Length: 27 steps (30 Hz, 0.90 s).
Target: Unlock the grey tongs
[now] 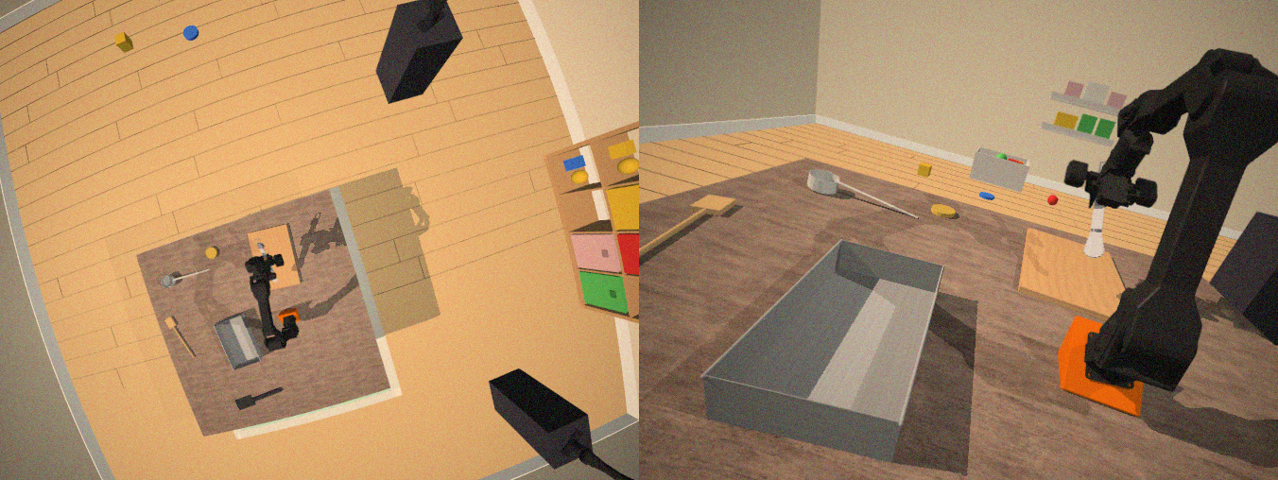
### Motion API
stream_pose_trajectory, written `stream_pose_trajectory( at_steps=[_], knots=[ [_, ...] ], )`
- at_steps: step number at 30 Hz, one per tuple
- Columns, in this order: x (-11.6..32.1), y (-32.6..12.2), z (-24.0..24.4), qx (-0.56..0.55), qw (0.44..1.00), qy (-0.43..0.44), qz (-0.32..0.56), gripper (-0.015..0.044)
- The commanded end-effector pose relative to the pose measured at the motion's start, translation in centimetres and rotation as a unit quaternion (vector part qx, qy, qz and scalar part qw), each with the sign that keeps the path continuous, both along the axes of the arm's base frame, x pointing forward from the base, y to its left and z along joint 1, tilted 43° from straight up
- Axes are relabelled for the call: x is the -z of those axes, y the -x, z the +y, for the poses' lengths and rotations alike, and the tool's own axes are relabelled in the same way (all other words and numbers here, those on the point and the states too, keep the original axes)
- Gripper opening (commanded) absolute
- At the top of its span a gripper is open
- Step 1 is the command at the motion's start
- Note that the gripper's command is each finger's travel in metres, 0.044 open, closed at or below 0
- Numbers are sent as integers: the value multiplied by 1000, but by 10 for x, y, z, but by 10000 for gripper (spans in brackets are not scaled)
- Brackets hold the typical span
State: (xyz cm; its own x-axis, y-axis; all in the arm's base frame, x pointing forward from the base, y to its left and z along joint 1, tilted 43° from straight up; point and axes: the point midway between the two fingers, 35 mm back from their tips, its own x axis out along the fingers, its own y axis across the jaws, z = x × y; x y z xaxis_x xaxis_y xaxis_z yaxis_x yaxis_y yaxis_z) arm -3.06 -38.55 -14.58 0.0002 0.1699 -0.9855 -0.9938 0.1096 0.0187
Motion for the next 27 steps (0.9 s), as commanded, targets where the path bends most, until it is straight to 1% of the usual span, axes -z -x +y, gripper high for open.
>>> stream_pose_trajectory(
  at_steps=[1, 27],
  knots=[
    [1, 0, -3, 2, 1000, -17, -3, -150],
    [8, -2, 17, 5, 983, -181, -23, -150]
  ],
)
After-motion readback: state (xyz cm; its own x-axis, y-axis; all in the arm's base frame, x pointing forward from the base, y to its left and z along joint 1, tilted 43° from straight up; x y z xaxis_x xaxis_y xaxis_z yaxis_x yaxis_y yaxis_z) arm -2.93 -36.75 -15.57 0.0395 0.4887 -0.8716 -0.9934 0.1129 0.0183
